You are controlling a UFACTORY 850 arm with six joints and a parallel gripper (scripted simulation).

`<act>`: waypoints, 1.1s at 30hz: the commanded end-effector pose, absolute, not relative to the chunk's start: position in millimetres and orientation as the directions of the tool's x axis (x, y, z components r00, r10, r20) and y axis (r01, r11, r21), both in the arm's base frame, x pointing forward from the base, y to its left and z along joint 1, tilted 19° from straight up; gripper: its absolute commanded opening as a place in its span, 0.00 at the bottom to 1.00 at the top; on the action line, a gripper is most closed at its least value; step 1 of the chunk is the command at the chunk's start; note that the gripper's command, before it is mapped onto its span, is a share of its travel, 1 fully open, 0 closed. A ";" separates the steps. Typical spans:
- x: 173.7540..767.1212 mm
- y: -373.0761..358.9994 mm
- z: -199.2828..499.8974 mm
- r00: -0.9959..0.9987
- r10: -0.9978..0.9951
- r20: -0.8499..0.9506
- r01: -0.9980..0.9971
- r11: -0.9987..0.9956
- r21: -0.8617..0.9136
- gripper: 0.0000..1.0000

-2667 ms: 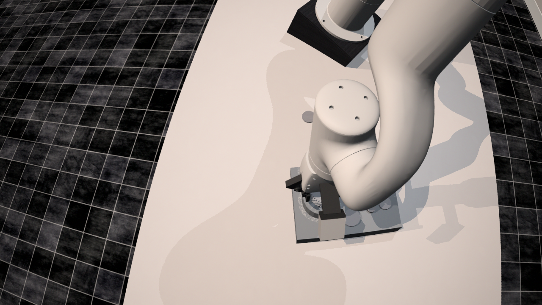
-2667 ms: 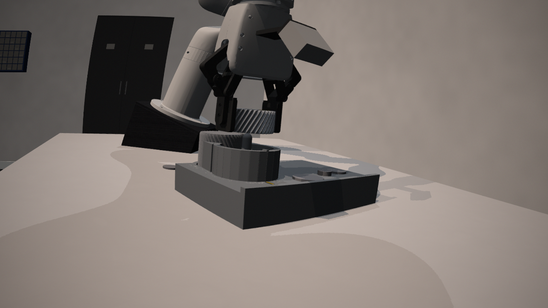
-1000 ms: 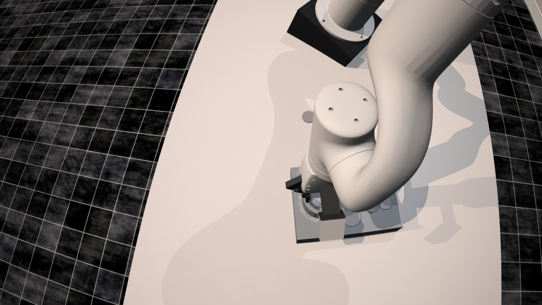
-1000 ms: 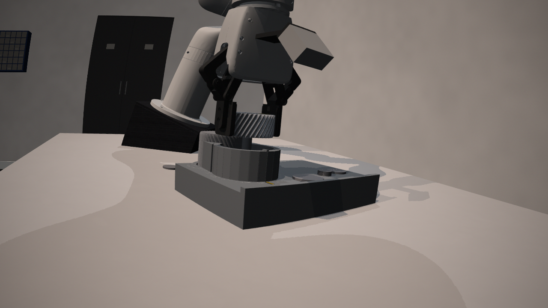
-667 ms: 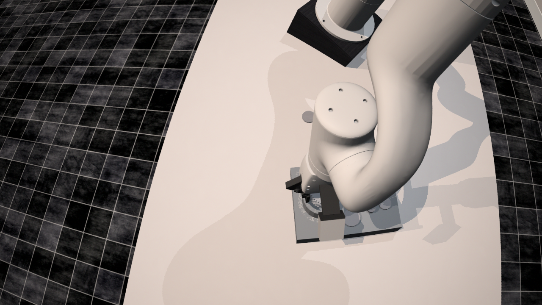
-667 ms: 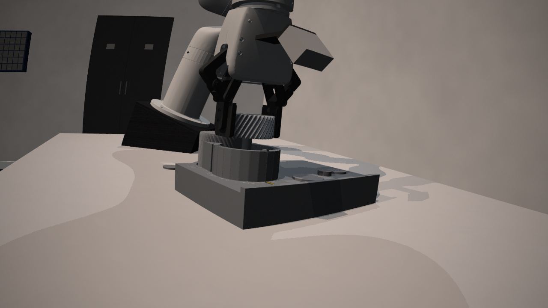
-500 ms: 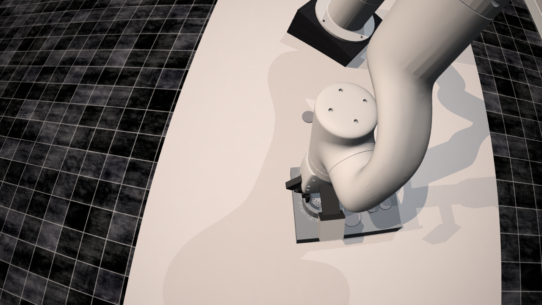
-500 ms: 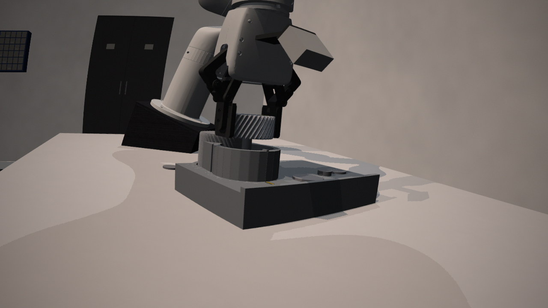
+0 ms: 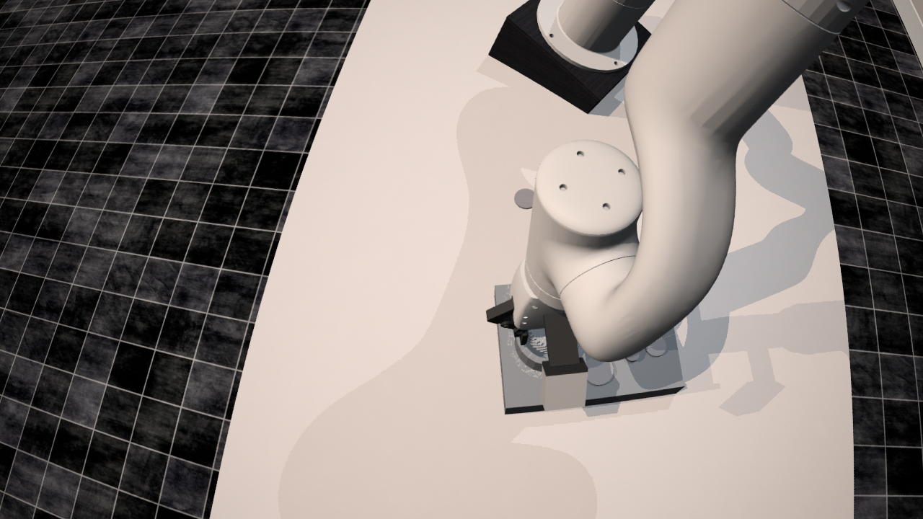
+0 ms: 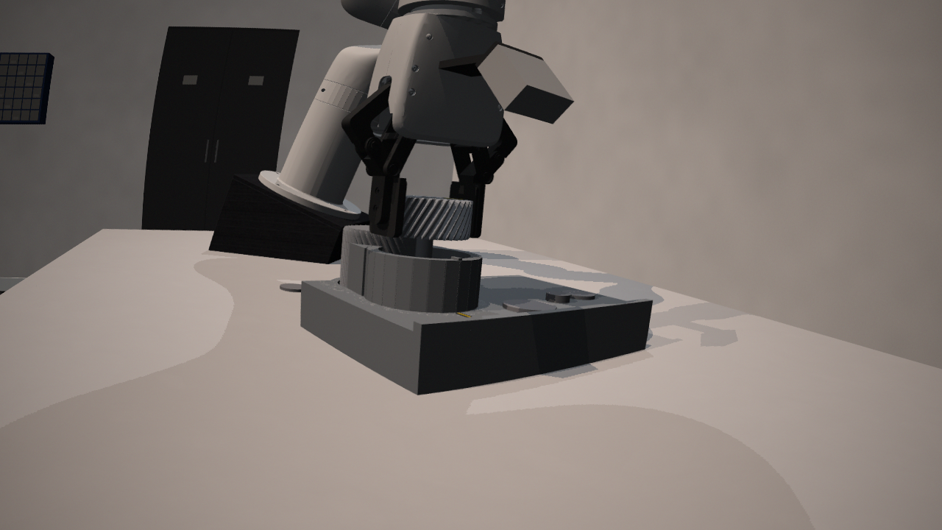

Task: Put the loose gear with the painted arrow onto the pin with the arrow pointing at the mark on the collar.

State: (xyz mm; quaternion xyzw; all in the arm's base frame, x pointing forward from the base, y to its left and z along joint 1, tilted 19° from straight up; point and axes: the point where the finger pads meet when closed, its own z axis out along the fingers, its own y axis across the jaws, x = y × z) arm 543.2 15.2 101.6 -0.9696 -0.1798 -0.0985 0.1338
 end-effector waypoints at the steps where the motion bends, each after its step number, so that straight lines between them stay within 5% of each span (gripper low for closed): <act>1: 544.0 15.0 102.4 0.916 0.322 0.241 0.375 -0.900 -0.223 0.00; 4: 544.0 15.0 102.4 0.916 0.322 0.241 0.375 -0.900 -0.223 0.00; 5: 544.0 15.0 102.4 0.916 0.322 0.241 0.375 -0.900 -0.223 1.00; 33: 544.0 15.0 102.4 0.916 0.322 0.241 0.375 -0.900 -0.223 1.00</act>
